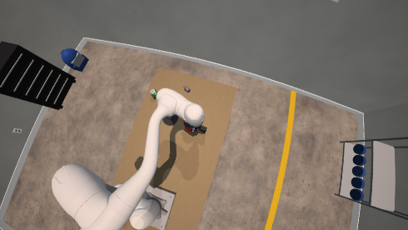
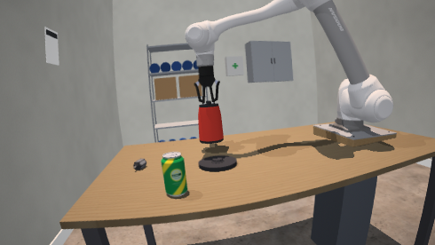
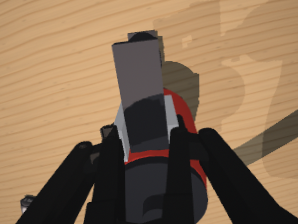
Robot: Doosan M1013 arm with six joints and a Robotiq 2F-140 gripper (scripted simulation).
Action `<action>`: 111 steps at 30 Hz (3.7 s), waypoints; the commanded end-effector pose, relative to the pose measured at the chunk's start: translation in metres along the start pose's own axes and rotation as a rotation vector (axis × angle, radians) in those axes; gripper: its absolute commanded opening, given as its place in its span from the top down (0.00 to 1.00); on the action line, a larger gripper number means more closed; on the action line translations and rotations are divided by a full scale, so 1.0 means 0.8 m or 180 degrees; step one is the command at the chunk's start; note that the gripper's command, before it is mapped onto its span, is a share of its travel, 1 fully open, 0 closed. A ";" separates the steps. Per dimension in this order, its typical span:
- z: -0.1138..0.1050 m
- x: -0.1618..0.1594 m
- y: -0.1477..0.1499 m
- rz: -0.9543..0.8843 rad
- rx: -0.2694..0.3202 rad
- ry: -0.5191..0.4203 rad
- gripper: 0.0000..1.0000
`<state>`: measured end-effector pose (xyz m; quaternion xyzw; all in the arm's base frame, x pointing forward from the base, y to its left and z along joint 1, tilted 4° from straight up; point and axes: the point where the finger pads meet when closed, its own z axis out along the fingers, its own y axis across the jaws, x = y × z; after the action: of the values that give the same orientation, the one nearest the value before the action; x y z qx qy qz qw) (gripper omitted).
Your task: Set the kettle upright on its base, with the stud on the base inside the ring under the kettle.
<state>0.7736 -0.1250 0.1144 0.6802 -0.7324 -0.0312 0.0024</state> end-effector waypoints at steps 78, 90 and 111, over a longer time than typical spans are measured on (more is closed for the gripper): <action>-0.002 -0.269 0.017 0.0000 0.0005 -0.0001 0.90; -0.002 -0.279 0.018 0.0000 0.0005 -0.0001 0.90; -0.002 -0.281 0.018 0.0000 0.0005 -0.0001 0.90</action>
<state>0.7758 0.1001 0.1240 0.6802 -0.7324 -0.0310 0.0025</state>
